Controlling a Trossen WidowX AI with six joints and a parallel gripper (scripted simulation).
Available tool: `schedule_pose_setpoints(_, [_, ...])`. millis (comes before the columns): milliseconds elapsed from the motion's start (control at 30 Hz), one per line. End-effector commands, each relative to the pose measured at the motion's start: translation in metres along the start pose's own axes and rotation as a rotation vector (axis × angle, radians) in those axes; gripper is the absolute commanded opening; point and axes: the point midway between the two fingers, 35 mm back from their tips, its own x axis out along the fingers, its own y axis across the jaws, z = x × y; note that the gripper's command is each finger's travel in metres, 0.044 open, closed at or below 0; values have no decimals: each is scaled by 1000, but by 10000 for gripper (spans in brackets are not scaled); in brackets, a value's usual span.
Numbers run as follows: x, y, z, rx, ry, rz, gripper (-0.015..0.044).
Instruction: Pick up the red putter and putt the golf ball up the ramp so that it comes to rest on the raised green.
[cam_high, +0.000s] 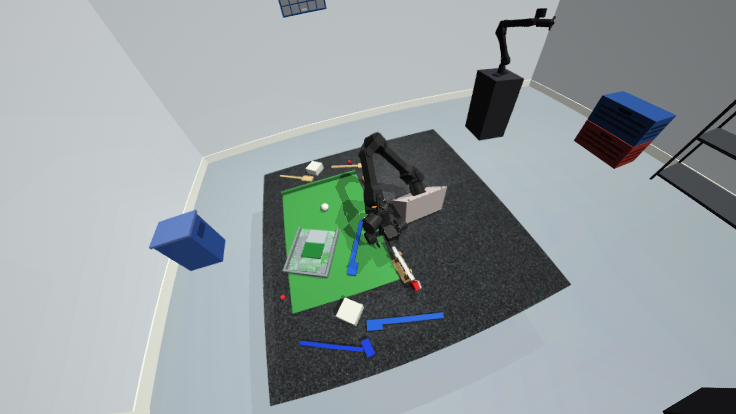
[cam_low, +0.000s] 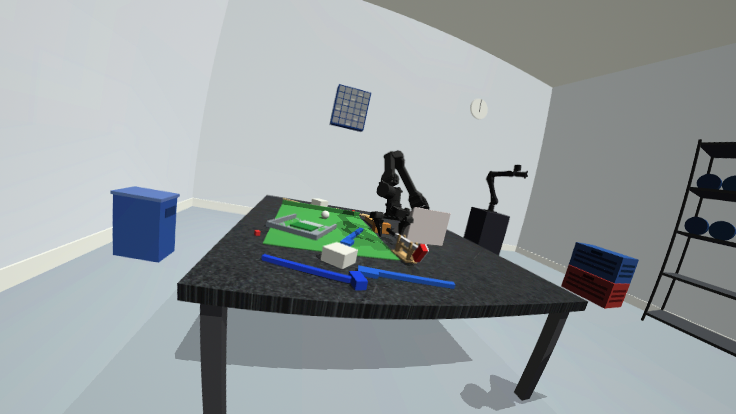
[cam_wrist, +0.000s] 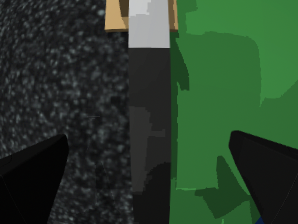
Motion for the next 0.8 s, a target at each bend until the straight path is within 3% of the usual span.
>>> schedule_pose_setpoints(0, [7, 3, -3, -5, 7, 6, 440])
schedule_pose_setpoints(100, [7, 3, -3, -5, 7, 6, 440])
schedule_pose_setpoints(600, [4, 1, -2, 0, 2, 2, 46])
schedule_pose_setpoints(767, [4, 1, -2, 0, 2, 2, 13])
